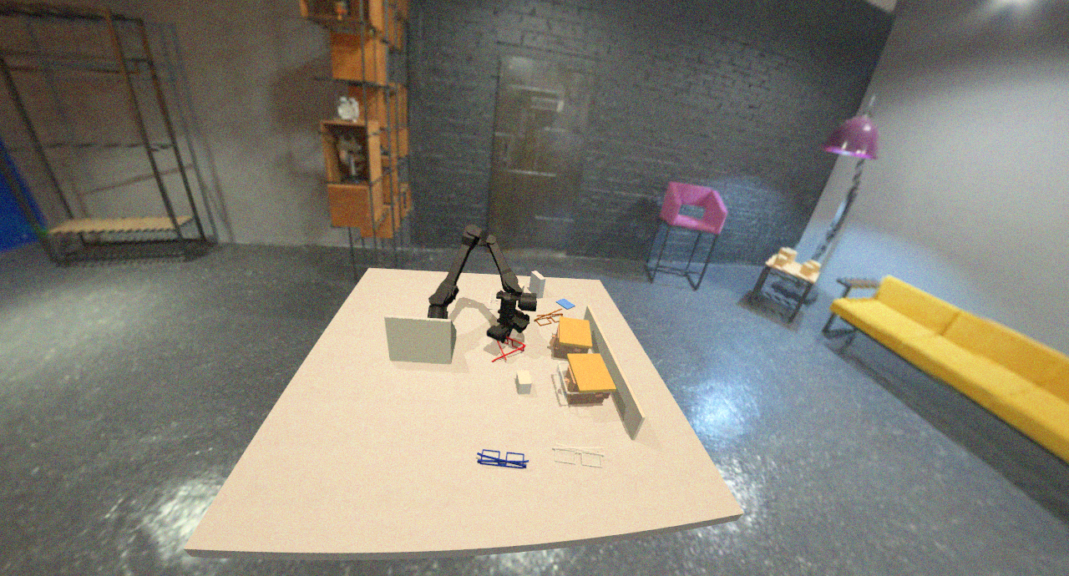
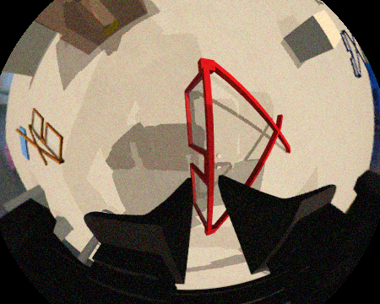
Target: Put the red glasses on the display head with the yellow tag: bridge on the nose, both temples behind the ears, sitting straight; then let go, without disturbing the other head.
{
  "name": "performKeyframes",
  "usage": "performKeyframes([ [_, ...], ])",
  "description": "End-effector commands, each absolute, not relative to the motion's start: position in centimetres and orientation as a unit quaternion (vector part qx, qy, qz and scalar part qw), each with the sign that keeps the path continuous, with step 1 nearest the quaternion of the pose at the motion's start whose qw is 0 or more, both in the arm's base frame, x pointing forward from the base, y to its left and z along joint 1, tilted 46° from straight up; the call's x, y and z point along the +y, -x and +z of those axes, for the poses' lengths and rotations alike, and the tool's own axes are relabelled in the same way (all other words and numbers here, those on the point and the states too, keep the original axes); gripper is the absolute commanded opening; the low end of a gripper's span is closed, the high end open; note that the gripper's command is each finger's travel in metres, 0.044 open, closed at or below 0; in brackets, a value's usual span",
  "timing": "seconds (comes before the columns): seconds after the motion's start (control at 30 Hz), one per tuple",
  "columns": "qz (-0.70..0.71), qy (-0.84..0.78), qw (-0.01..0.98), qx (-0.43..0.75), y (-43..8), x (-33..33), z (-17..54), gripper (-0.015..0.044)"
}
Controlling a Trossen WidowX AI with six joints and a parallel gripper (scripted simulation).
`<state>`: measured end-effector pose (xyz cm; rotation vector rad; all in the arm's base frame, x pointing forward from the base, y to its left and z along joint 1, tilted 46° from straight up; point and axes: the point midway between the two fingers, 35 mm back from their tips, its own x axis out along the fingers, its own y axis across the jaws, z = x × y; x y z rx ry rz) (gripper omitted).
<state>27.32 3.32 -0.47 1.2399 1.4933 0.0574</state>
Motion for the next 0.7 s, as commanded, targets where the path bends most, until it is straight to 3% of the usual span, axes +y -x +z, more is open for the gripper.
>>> performKeyframes([
  [0.0,0.024,-0.527,0.565,0.635,-27.32,3.32,-0.47,0.0113],
  [0.67,0.024,-0.527,0.565,0.635,-27.32,3.32,-0.47,0.0000],
])
